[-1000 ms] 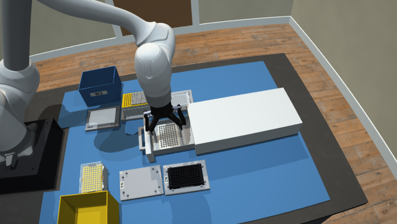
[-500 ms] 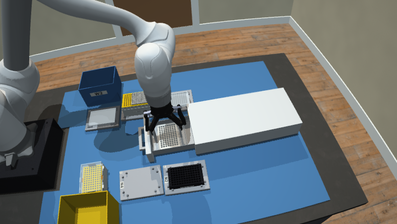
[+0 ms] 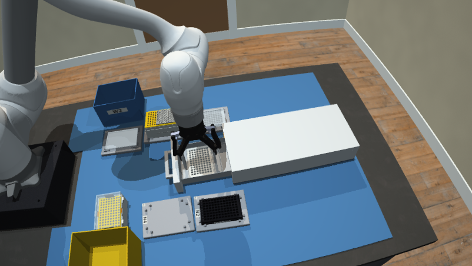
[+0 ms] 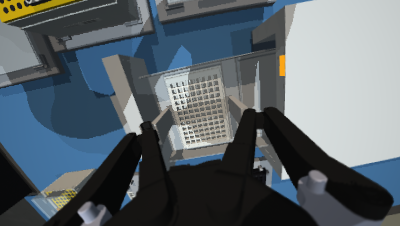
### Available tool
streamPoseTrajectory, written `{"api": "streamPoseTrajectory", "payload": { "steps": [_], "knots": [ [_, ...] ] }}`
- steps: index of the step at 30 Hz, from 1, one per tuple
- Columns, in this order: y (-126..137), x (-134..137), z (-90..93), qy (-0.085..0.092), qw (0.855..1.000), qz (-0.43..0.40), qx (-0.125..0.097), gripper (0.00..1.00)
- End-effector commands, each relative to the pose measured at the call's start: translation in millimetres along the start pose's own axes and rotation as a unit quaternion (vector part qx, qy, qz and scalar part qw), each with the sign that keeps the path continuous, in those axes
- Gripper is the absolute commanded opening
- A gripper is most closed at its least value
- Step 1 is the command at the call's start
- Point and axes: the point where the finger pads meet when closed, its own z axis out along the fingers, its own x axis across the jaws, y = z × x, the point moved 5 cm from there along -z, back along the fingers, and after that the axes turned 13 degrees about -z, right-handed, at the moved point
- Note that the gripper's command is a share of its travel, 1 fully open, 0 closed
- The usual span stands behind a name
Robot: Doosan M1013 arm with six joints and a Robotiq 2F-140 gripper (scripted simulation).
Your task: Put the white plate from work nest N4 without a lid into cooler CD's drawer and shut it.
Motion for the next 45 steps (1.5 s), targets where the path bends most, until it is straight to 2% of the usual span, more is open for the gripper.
{"api": "streamPoseTrajectory", "payload": {
  "steps": [1, 12, 45],
  "knots": [
    [-1.0, 3.9, -0.2, 0.002, 1.0, -0.003, 0.0, 0.66],
    [-1.0, 3.9, -6.8, 0.002, 1.0, -0.003, 0.0, 0.66],
    [-1.0, 3.7, -46.8, 0.002, 1.0, -0.003, 0.0, 0.66]
  ]
}}
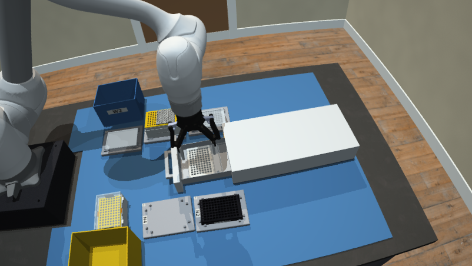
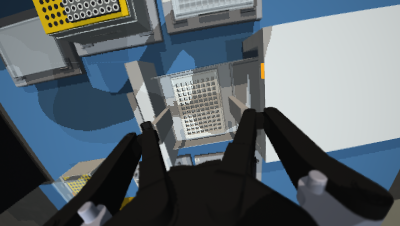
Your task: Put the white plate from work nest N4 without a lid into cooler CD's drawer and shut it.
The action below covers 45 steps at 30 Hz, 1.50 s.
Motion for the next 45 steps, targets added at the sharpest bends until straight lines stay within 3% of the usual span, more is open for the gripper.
{"api": "streamPoseTrajectory", "payload": {
  "steps": [1, 45],
  "knots": [
    [2.7, 1.8, -6.3, 0.0, 1.0, 0.002, -0.001, 0.66],
    [2.6, 1.8, -59.6, 0.0, 1.0, 0.002, -0.001, 0.66]
  ]
}}
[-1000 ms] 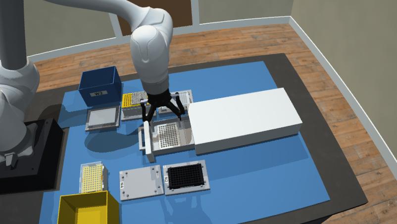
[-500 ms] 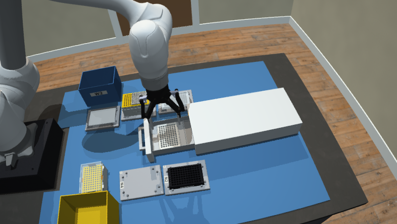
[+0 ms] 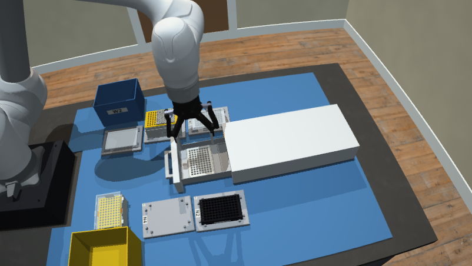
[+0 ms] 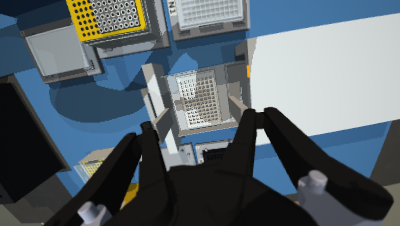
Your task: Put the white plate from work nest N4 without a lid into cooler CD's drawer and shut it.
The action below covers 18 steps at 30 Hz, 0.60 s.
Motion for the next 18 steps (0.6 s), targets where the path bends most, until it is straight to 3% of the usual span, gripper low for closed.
{"api": "streamPoseTrajectory", "payload": {
  "steps": [1, 18],
  "knots": [
    [3.0, 1.4, -9.0, 0.0, 1.0, 0.003, -0.001, 0.66],
    [3.0, 1.4, -29.0, 0.0, 1.0, 0.003, -0.001, 0.66]
  ]
}}
